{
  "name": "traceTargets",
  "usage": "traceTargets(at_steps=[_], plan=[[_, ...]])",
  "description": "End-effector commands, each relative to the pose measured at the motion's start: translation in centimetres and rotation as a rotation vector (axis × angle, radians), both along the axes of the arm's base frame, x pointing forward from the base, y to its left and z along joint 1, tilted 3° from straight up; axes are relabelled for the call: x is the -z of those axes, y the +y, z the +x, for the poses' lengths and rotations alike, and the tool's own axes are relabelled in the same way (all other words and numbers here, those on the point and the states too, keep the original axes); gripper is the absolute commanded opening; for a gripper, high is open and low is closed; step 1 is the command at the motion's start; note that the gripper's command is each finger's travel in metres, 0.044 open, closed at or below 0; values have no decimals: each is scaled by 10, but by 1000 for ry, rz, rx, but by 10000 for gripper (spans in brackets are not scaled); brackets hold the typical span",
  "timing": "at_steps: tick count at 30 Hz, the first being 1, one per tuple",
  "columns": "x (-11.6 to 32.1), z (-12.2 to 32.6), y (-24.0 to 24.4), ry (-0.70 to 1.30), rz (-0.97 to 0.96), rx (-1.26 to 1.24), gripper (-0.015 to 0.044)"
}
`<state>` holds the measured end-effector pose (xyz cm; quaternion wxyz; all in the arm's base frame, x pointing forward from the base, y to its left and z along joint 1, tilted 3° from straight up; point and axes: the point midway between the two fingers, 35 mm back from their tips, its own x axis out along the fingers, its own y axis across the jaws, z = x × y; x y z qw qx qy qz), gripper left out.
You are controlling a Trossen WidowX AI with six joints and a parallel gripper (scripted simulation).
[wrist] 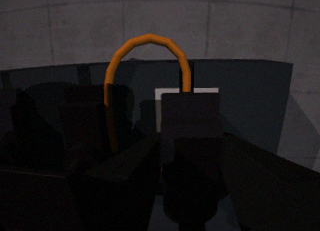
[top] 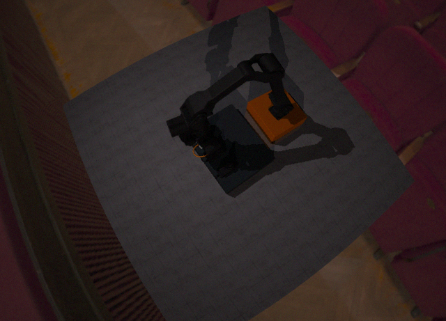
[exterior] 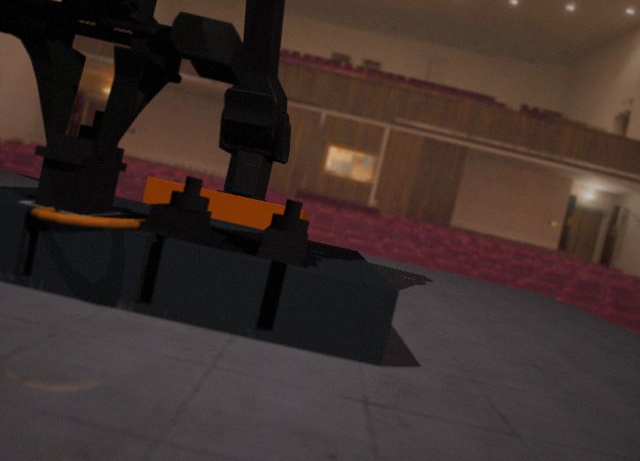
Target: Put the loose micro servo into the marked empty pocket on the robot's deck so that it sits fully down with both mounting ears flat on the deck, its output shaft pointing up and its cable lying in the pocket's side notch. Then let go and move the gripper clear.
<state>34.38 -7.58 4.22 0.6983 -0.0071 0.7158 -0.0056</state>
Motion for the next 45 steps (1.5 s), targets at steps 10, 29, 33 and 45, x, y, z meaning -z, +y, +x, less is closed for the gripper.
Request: traceTargets(at_steps=[10, 29, 33, 45], plan=[[13, 0, 0, -2, 1, 1, 0], [32, 0, 0, -2, 1, 1, 0], [32, -1, 0, -2, 1, 1, 53], [0, -2, 1, -2, 1, 1, 187]])
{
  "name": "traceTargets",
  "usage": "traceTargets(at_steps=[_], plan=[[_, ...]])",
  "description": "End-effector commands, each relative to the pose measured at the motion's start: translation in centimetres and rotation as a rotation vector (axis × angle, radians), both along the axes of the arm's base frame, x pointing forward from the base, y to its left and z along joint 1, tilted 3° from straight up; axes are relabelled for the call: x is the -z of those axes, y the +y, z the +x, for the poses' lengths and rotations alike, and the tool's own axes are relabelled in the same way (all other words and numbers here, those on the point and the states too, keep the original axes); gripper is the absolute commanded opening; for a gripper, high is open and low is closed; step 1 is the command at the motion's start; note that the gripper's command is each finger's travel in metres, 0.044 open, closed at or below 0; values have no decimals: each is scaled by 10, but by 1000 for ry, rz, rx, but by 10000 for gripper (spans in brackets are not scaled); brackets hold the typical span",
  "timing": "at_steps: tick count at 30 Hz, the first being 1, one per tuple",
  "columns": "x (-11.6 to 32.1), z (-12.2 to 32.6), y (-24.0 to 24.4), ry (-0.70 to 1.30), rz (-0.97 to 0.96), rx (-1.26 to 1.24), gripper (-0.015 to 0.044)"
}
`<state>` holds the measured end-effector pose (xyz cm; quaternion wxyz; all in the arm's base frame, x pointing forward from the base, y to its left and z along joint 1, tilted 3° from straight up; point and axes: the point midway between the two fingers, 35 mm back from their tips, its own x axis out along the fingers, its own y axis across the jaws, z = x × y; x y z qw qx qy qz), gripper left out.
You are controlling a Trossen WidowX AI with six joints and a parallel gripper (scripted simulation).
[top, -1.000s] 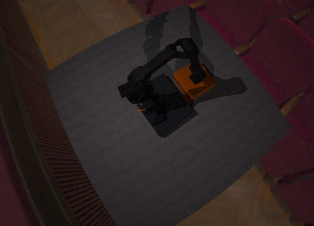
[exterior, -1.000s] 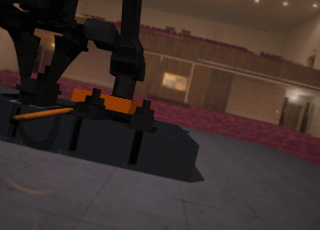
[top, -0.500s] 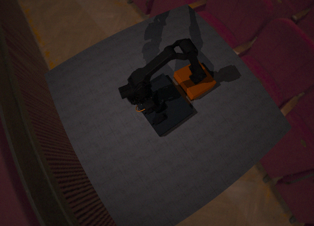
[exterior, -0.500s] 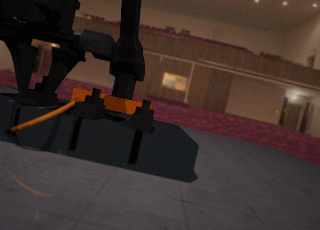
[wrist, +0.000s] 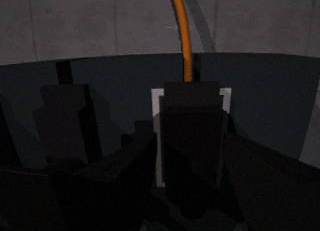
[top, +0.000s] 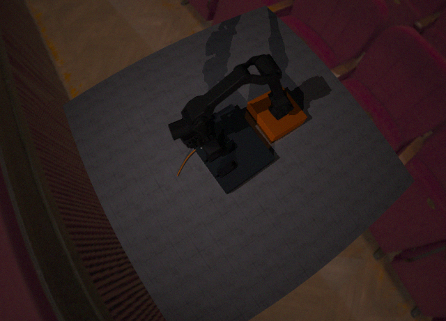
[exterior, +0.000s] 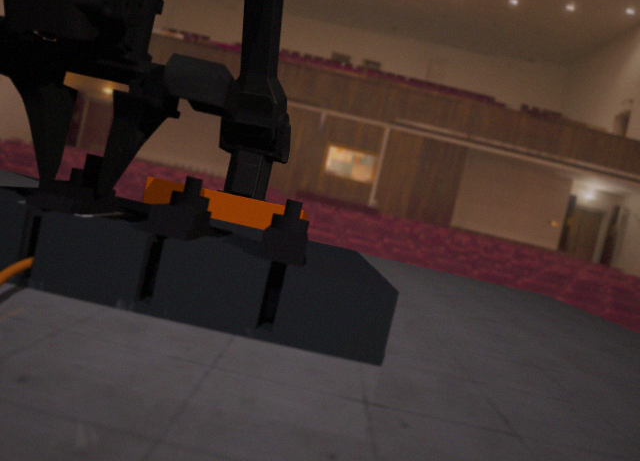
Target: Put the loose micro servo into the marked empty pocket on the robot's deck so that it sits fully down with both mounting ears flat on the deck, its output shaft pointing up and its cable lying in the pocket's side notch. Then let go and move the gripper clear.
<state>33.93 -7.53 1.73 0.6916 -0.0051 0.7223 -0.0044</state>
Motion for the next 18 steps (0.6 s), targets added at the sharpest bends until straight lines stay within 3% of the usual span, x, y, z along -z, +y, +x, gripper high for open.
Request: traceTargets(at_steps=[1, 7, 16, 18], plan=[[-27, 1, 0, -20, -3, 0, 187], [-28, 1, 0, -20, -3, 0, 187], [-74, -64, -2, -18, -6, 6, 424], [-86, -87, -1, -14, -5, 2, 440]])
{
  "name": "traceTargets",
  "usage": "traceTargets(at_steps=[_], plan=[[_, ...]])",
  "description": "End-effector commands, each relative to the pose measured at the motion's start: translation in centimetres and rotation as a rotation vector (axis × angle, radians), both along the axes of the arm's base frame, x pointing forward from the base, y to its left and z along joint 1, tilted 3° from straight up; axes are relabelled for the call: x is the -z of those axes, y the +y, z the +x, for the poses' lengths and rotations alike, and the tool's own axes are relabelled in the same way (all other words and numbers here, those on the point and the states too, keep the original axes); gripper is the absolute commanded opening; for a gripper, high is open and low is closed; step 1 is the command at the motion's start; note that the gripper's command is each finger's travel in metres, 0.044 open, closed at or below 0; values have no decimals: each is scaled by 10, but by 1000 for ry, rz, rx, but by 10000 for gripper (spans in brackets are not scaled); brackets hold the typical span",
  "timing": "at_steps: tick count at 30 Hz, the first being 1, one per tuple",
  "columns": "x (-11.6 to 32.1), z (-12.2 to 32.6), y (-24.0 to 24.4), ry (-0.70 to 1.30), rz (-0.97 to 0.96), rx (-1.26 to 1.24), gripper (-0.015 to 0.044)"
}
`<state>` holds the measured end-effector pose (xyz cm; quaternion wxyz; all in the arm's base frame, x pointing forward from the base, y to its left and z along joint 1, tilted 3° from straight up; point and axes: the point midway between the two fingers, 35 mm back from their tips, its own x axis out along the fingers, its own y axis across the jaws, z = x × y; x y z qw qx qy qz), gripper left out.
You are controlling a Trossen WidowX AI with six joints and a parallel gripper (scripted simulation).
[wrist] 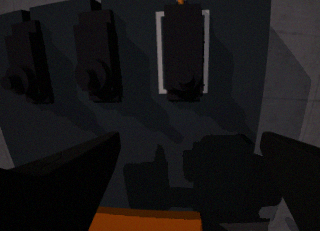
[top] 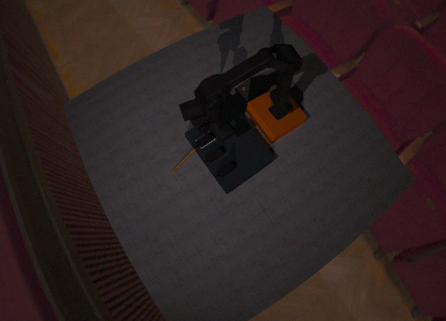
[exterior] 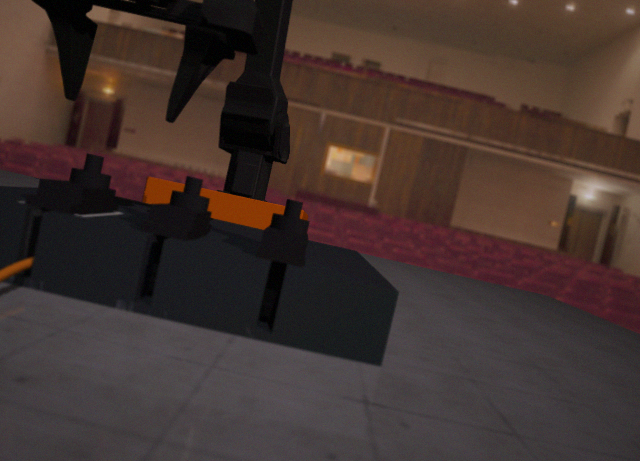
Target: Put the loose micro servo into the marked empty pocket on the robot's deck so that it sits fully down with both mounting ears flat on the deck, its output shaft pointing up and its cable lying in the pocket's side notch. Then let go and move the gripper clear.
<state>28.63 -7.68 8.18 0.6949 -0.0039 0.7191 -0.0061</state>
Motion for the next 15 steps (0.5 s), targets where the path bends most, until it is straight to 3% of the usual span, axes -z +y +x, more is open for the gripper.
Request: traceTargets(at_steps=[1, 9, 15], plan=[[-26, -43, 1, -3, -3, -3, 440], [-31, -50, 2, -3, -3, -4, 440], [-70, -47, 3, -8, -2, -1, 440]])
